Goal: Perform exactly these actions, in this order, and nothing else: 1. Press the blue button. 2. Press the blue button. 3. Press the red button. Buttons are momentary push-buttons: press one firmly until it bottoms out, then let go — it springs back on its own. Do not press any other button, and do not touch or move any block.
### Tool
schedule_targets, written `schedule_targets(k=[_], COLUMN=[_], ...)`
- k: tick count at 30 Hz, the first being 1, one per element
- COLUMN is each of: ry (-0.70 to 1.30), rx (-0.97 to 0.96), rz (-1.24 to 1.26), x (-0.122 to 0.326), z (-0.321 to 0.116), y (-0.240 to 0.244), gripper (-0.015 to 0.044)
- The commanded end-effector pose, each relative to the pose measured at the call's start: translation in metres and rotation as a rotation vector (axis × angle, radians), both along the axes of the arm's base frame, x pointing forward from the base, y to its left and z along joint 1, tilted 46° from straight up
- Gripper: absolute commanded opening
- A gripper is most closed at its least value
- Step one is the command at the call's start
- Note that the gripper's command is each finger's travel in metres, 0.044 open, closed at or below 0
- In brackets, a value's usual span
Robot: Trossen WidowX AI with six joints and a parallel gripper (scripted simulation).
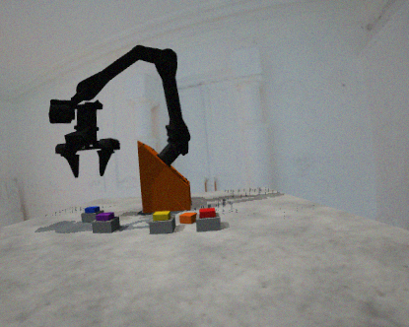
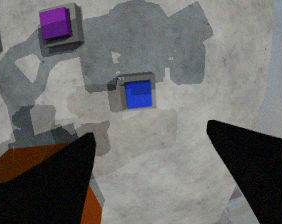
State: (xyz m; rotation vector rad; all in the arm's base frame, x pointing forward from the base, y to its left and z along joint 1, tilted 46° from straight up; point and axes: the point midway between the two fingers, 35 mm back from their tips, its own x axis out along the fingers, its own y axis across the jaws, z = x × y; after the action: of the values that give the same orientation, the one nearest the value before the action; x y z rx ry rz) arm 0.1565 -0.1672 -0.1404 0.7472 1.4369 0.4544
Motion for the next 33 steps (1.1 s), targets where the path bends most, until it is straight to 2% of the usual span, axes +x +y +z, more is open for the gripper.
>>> schedule_targets(k=[1,4,13,14,33], ry=[-0.016,-0.017,-0.017,-0.017,-0.018], rx=[0.011,0.013,0.013,0.013,0.014], rz=[0.006,0.007,0.007,0.007,0.006], x=[0.003,0.008,0.008,0.008,0.011], z=[-0.01,-0.041,-0.043,-0.043,-0.054], y=[0.012,0.044,0.046,0.046,0.057], gripper=[0.0348,0.0269,0.0032,0.002,0.002])
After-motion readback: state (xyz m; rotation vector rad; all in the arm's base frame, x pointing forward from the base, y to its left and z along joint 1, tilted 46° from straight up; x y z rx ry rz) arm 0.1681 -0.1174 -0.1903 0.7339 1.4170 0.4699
